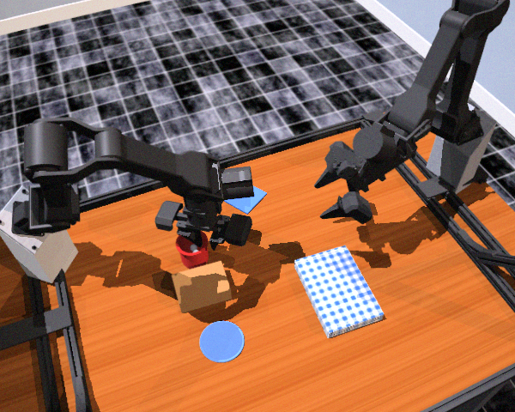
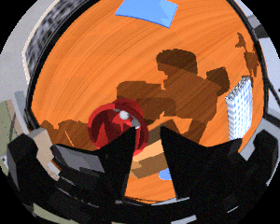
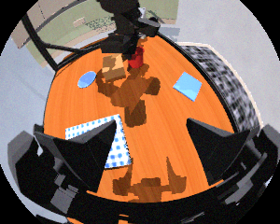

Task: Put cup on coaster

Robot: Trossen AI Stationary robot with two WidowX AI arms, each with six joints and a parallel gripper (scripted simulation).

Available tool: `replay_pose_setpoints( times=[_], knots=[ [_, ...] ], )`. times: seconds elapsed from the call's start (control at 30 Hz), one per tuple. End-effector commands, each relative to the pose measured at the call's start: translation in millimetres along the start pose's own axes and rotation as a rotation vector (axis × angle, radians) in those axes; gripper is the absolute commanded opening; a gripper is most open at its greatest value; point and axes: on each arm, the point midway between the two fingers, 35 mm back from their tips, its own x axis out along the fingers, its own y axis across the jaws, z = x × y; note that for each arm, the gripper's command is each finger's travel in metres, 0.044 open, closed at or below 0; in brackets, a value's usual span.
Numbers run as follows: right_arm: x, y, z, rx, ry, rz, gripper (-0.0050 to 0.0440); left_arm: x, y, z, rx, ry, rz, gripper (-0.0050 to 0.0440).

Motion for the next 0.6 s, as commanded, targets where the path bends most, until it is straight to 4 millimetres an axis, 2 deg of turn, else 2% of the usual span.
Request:
replay_pose_setpoints(
  times=[0.0, 0.23, 0.57],
  knots=[
    [-0.2, -0.7, -0.6, -0.004, -0.001, -0.003, 0.04, 7.0, 3.0, -0.4, -0.006, 0.003, 0.01, 0.0135],
    [-0.2, -0.7, -0.6, -0.004, -0.001, -0.003, 0.04, 17.6, 3.5, -1.5, -0.006, 0.003, 0.009, 0.0135],
    [-0.2, -0.7, -0.6, -0.004, -0.001, -0.003, 0.04, 17.9, 3.5, -1.5, -0.006, 0.003, 0.009, 0.0135]
  ],
)
